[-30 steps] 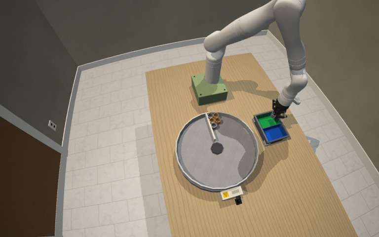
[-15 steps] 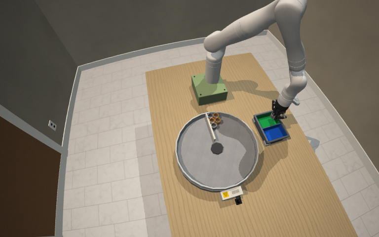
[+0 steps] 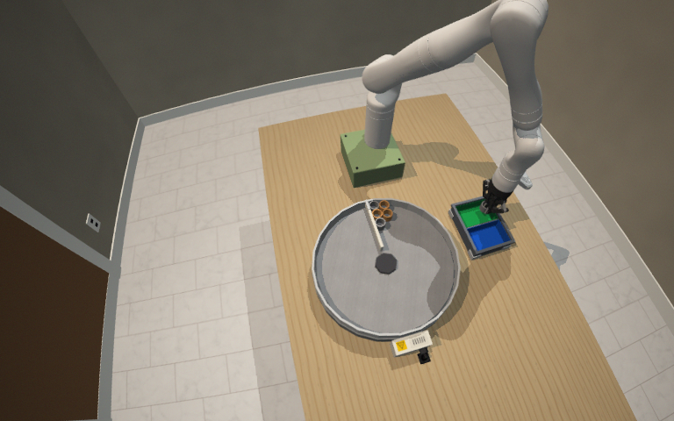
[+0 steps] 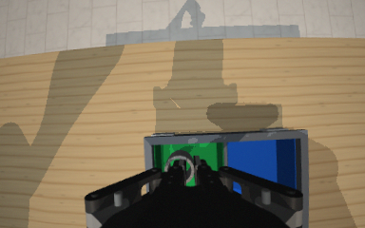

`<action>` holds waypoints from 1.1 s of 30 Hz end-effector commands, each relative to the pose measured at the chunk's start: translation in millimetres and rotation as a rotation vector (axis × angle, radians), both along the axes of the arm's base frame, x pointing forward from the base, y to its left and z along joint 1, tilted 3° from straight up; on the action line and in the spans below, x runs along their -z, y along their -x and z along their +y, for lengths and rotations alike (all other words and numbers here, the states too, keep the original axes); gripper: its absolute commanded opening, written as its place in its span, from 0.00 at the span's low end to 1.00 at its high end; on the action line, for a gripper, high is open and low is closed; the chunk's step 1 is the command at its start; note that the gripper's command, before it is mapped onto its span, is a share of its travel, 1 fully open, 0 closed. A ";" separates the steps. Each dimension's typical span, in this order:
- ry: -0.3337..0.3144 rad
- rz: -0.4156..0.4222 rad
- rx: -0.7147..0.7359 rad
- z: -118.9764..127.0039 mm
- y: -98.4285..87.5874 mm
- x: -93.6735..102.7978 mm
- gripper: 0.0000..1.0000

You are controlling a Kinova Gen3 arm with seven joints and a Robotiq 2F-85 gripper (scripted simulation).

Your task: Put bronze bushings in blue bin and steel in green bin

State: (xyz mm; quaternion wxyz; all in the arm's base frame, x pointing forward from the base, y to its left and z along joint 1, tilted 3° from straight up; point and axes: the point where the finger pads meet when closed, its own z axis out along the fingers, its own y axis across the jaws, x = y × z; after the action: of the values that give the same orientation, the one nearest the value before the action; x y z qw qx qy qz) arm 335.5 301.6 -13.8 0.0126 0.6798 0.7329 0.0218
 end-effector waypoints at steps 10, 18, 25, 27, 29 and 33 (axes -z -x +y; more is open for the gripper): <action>0.001 0.001 -0.001 0.2 0.6 2.2 0.00; 0.001 0.002 -0.001 0.3 0.4 8.3 0.00; 0.001 0.002 -0.001 0.3 0.3 13.2 0.00; 0.001 0.002 -0.001 0.3 0.3 13.2 0.00; 0.001 0.002 -0.001 0.3 0.3 13.2 0.00; 0.001 0.001 -0.001 0.4 0.0 15.4 0.00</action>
State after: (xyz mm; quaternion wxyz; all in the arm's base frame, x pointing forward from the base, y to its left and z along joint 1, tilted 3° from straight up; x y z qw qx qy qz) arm 335.3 301.8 -28.0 0.0123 0.6795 0.7333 0.0209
